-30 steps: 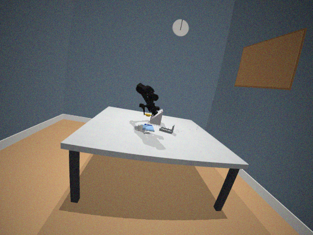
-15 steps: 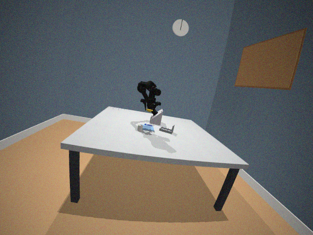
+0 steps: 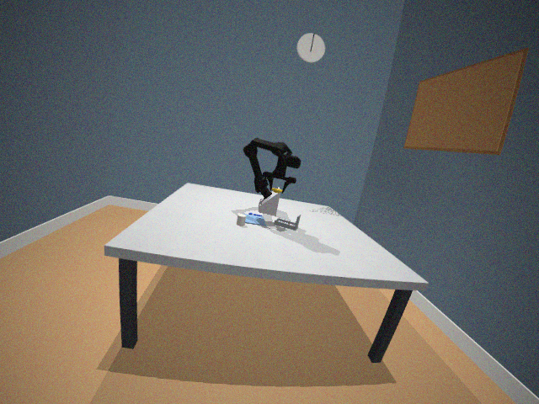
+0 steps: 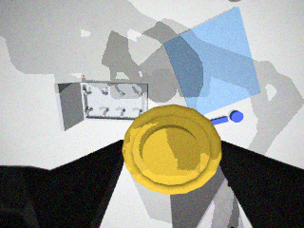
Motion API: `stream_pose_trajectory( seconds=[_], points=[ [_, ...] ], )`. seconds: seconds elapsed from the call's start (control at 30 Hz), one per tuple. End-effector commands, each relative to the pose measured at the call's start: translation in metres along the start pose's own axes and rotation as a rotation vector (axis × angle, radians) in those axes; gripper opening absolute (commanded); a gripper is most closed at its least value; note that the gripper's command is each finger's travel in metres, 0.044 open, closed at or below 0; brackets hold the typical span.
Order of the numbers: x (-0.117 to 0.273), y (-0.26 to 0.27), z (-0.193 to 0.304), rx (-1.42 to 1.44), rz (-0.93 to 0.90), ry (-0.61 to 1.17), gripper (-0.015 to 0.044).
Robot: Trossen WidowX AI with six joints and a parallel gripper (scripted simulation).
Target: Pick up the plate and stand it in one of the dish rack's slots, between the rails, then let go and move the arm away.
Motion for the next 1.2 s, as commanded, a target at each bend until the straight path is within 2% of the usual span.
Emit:
stream_pose_trajectory(
  seconds=[0.0,0.13,0.53,1.17],
  points=[
    [-0.002,0.001,0.009,-0.048,0.003,0.005,0.0000],
    [-0.004,0.001,0.008,-0.036,0.001,0.018,0.0000],
    [-0.042,-0.001,-0.003,0.176,-0.087,0.223,0.0000],
    [-0.097,-0.009,-0.015,0.491,-0.390,0.427,0.0000]
  ],
)
Point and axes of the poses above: the point midway between the two fingers, 35 mm back from their tips, its own x axis back along the fingers, its own y axis across the jaws, z = x × y, the point moved 9 cm from there along x, back along the fingers, and after that the axes turned 15 degrees about -x, right-handed, at the moved point
